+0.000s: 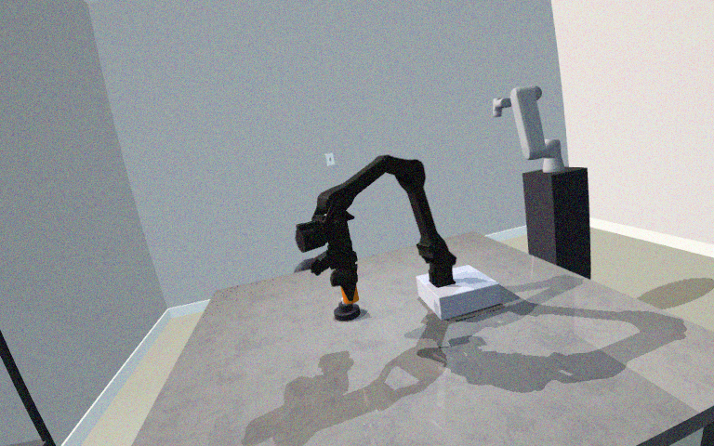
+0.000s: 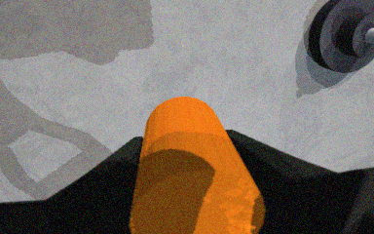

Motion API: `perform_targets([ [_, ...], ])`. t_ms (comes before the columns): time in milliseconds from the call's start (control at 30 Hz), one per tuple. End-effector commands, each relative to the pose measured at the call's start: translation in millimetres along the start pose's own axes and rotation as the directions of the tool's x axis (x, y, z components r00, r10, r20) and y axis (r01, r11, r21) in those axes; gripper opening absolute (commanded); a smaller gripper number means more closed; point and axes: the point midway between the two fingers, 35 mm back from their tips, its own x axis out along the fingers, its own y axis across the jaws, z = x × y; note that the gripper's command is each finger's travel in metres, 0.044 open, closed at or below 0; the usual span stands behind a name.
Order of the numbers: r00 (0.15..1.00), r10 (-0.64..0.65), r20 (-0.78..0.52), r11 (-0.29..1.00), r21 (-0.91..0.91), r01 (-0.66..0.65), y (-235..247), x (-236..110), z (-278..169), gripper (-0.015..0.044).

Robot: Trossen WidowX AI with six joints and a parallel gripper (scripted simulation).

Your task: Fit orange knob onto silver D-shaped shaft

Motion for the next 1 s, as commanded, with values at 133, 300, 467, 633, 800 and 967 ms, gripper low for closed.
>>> perform_targets([
  [133, 1.0, -0.002, 0.005, 1.0, 0.003, 0.002, -21, 3, 12, 0.0],
  [300, 1.0, -0.004, 0.006, 1.0, 0.003, 0.003, -36, 7, 19, 0.0],
  [467, 1.0, -0.005, 0.007, 1.0, 0.003, 0.005, -51, 11, 25, 0.0],
  [633, 1.0, -0.006, 0.008, 1.0, 0.003, 0.006, -66, 15, 30, 0.0],
  [800, 1.0, -0.008, 0.008, 1.0, 0.003, 0.008, -81, 19, 35, 0.0],
  [967, 1.0, -0.009, 0.009, 1.0, 0.003, 0.009, -97, 23, 38, 0.0],
])
